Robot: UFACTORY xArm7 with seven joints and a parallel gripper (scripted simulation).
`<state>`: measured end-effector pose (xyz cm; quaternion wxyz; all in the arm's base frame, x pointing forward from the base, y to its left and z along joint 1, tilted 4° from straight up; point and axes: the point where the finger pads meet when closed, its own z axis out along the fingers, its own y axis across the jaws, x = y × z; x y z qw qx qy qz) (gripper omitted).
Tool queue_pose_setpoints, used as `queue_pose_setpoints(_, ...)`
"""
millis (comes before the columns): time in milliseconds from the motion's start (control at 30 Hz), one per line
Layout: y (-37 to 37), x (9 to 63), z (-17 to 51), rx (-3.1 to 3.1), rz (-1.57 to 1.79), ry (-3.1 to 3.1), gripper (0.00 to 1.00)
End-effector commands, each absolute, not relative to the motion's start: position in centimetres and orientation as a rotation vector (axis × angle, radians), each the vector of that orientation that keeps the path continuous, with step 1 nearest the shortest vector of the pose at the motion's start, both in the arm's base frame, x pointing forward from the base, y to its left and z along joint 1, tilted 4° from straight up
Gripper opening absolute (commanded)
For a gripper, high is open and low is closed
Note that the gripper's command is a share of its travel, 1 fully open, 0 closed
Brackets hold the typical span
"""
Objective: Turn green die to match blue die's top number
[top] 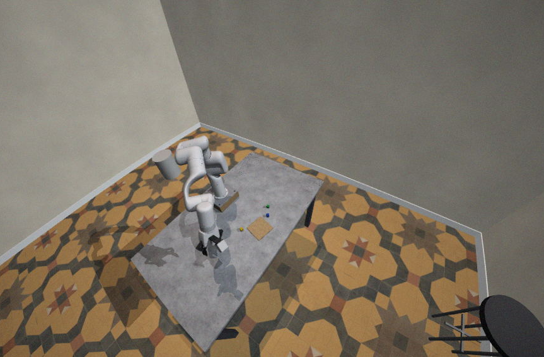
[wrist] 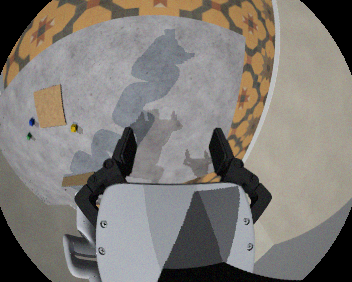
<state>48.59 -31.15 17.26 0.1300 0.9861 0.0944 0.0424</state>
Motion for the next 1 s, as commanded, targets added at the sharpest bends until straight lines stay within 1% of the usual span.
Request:
queue_pose_setpoints(0, -24.2, 47.6, 14.9, 2.969, 0.126, 0.299, 1.0)
queue_pose_setpoints(133, -23.0, 47.4, 14.4, 2.969, 0.126, 0.299, 1.0)
queue_pose_setpoints(167, -19.1, 46.1, 12.8, 3.024, 0.1, 0.307, 1.0)
queue_pose_setpoints(267, -18.9, 46.1, 12.7, 3.024, 0.1, 0.307, 1.0)
queue_pose_setpoints(300, -15.7, 44.6, 11.4, 3.071, 0.067, 0.312, 1.0)
queue_pose_setpoints(400, -15.3, 44.5, 11.3, 3.071, 0.067, 0.312, 1.0)
queue_pose_setpoints(433, -12.2, 42.8, 10.0, 3.11, 0.031, 0.314, 1.0)
queue_pose_setpoints(533, -12.2, 42.8, 10.0, 3.11, 0.031, 0.314, 1.0)
queue_pose_setpoints(567, -9.9, 41.2, 9.0, 3.139, -0.004, 0.313, 1.0)
queue_pose_setpoints(633, -9.9, 41.2, 9.0, 3.139, -0.004, 0.313, 1.0)
queue_pose_setpoints(667, -8.2, 39.9, 8.2, 3.159, -0.033, 0.311, 1.0)
queue_pose_setpoints(733, -7.0, 38.9, 7.7, 3.172, -0.055, 0.309, 1.0)
queue_pose_setpoints(967, -6.1, 38.1, 7.2, 3.183, -0.074, 0.306, 1.0)
